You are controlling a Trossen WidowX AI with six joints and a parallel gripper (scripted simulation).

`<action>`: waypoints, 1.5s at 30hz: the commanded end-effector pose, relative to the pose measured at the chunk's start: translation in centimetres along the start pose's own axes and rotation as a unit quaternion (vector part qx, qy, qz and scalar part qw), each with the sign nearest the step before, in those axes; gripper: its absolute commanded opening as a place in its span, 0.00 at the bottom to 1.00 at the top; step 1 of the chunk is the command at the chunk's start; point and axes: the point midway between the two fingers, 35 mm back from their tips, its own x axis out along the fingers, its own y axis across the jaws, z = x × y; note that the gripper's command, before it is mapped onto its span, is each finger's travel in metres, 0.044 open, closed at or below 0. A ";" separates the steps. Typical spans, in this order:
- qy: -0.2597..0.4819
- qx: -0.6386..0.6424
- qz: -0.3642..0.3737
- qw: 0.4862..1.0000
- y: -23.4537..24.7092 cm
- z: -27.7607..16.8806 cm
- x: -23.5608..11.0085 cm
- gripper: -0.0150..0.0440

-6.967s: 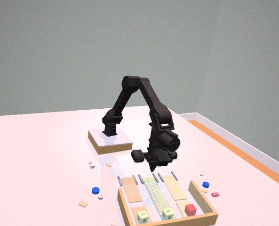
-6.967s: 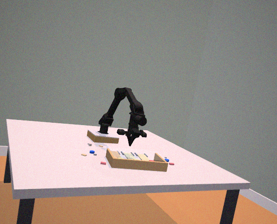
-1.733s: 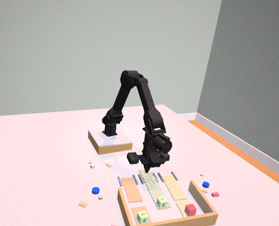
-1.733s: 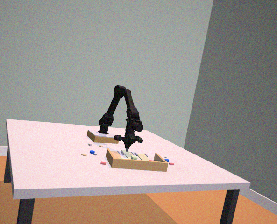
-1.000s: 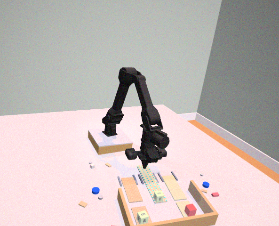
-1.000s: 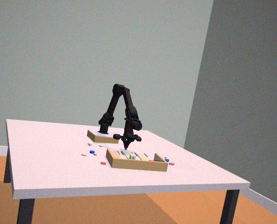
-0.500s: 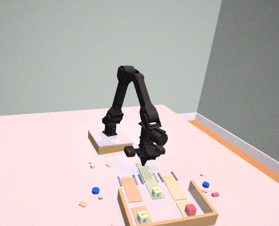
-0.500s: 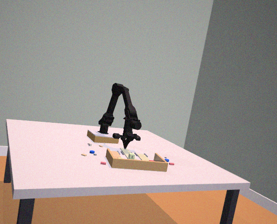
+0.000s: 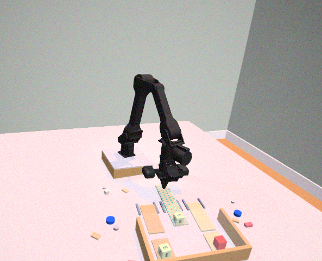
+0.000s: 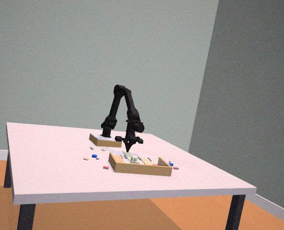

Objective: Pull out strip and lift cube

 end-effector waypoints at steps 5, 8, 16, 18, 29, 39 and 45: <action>0.015 -0.001 -0.006 1.000 -0.2 -2.0 0.6 0.25; 0.015 -0.001 -0.006 1.000 -0.2 -2.5 0.6 0.25; 0.016 -0.001 -0.006 1.000 -0.2 -3.7 0.5 0.25; 0.016 -0.001 -0.005 1.000 -0.2 -4.1 0.5 0.25; 0.016 -0.001 -0.005 1.000 -0.2 -5.1 0.5 0.25; 0.016 -0.001 -0.005 1.000 -0.2 -5.1 0.5 0.25; 0.016 -0.001 -0.005 1.000 -0.2 -5.1 0.5 0.25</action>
